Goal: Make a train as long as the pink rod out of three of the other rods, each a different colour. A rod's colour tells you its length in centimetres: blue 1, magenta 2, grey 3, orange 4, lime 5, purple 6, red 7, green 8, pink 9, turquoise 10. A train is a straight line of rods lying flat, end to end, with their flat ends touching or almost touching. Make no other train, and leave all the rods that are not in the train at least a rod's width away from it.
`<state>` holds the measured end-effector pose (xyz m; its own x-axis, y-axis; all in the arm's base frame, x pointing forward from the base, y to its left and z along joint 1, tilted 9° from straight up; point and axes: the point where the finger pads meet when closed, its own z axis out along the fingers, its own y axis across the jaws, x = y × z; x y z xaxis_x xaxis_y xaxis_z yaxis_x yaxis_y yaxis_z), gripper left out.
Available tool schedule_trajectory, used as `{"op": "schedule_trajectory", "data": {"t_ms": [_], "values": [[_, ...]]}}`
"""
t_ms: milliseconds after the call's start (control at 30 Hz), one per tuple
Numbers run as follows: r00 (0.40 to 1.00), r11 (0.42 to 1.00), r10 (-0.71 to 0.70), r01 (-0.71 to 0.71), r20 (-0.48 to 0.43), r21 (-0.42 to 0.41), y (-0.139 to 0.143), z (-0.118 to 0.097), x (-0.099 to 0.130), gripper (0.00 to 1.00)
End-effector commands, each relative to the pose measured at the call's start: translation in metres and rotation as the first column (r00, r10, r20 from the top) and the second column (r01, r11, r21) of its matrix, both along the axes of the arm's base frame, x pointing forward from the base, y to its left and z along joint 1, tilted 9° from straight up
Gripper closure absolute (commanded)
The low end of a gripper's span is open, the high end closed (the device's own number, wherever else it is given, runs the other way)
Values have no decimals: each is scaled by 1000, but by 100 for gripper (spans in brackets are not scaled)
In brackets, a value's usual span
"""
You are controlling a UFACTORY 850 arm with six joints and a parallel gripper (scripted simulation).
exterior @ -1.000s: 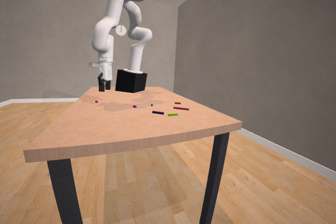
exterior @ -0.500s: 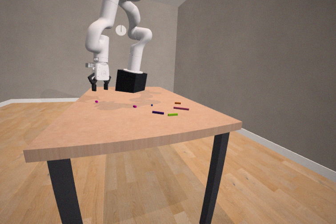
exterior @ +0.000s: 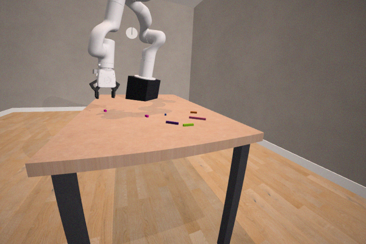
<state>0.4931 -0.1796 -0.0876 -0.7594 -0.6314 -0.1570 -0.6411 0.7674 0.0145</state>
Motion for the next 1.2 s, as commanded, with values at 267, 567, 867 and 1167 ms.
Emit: {"op": "schedule_trajectory", "data": {"t_ms": [267, 567, 867, 1167], "values": [[999, 999, -32, 32, -42, 19, -3, 0, 0, 76], [999, 999, -32, 32, -42, 19, -3, 0, 0, 76], [999, 999, -32, 32, -42, 19, -3, 0, 0, 76], [999, 999, -32, 32, -42, 19, -3, 0, 0, 76]]}}
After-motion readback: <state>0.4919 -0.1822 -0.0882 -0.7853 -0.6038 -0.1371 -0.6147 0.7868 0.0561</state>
